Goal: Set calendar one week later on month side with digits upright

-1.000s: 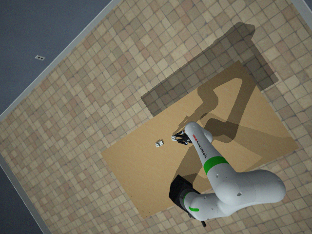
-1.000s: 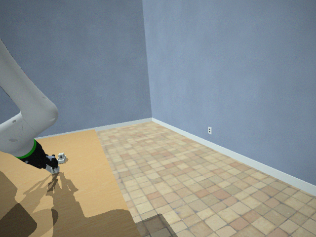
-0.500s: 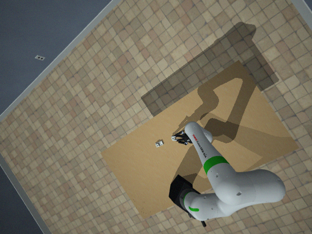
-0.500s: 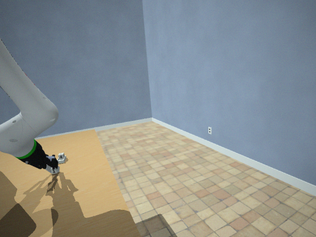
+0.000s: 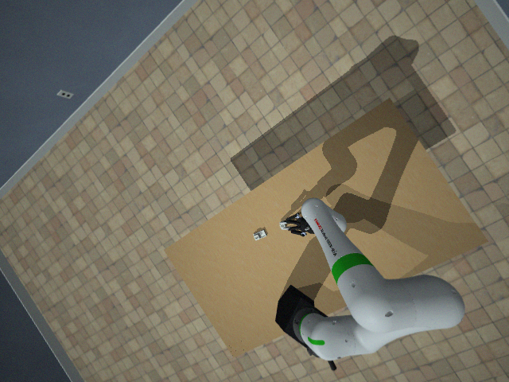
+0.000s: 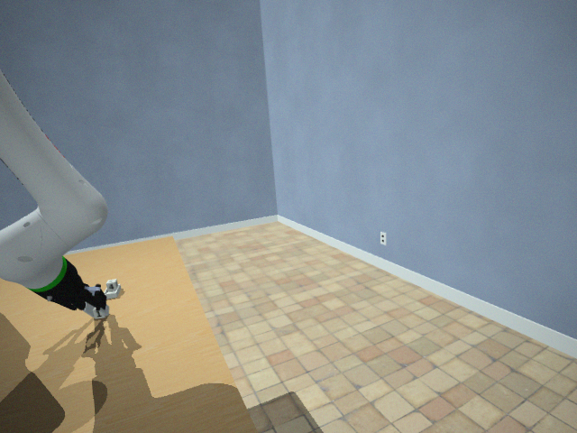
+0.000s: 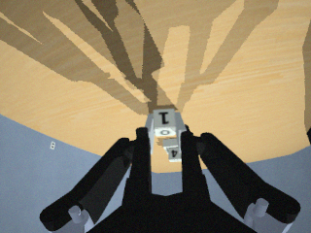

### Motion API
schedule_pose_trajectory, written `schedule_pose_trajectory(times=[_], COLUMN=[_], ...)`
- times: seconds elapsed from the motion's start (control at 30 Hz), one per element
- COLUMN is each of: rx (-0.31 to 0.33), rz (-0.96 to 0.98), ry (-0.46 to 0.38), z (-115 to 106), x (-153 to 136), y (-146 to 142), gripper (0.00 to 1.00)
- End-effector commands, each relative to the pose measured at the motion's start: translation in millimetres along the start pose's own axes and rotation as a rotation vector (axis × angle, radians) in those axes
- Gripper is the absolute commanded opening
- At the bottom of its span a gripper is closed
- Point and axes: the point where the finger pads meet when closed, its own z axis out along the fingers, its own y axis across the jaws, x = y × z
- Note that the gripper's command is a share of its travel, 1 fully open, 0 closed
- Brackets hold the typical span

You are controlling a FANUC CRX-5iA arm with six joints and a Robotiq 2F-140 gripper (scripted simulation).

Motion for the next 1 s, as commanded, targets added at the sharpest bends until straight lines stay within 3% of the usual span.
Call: schedule_pose_trajectory(times=[0.0,0.97], rx=[0.0,0.0], rz=[0.0,0.0], ry=[0.0,0.0], z=[0.0,0.0], x=[0.0,0.0], y=[-0.1,-0.1], gripper=[0.16,0.16])
